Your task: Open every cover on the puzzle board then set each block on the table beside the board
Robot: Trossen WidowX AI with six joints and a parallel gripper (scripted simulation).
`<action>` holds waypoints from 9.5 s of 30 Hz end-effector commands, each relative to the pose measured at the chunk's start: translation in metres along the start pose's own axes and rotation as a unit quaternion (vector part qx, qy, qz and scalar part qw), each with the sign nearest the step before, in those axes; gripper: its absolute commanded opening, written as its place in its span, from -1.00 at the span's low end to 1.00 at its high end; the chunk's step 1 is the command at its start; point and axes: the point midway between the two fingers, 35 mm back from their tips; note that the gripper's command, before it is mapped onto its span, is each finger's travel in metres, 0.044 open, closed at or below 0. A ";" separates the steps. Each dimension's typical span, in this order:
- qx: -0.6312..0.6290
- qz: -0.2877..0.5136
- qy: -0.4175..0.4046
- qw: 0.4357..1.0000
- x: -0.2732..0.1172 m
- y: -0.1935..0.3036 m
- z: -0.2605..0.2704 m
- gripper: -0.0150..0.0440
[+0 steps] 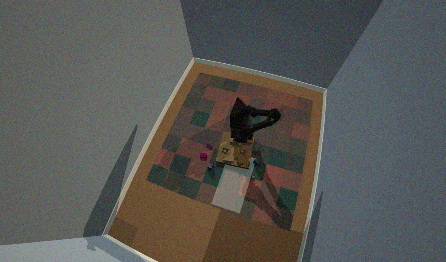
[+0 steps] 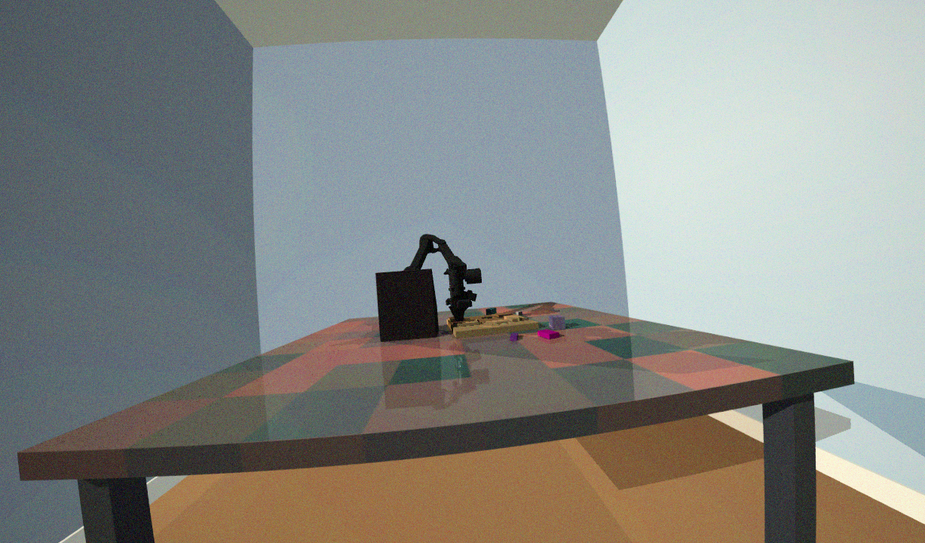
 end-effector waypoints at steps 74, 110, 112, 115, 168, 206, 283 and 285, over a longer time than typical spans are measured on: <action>0.005 0.002 -0.001 1.000 -0.093 0.001 -0.002 -0.22; 0.006 0.005 0.021 1.000 -0.095 -0.057 0.081 -0.22; 0.006 0.005 0.021 1.000 -0.095 -0.059 0.087 -0.22; 0.006 0.004 0.020 1.000 -0.094 -0.062 0.097 -0.22; 0.002 0.003 0.000 1.000 -0.058 -0.076 0.185 -0.22; 0.003 0.000 -0.005 1.000 0.003 -0.072 0.189 -0.22; -0.502 0.011 0.008 0.865 -0.065 -0.074 0.044 -0.49; -0.538 0.011 0.006 0.843 -0.066 -0.071 0.034 -0.49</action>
Point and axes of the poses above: the point midway between the two fingers, 35 mm back from their tips, its own x axis out along the fingers, its own z axis across the jaws, y = z × x
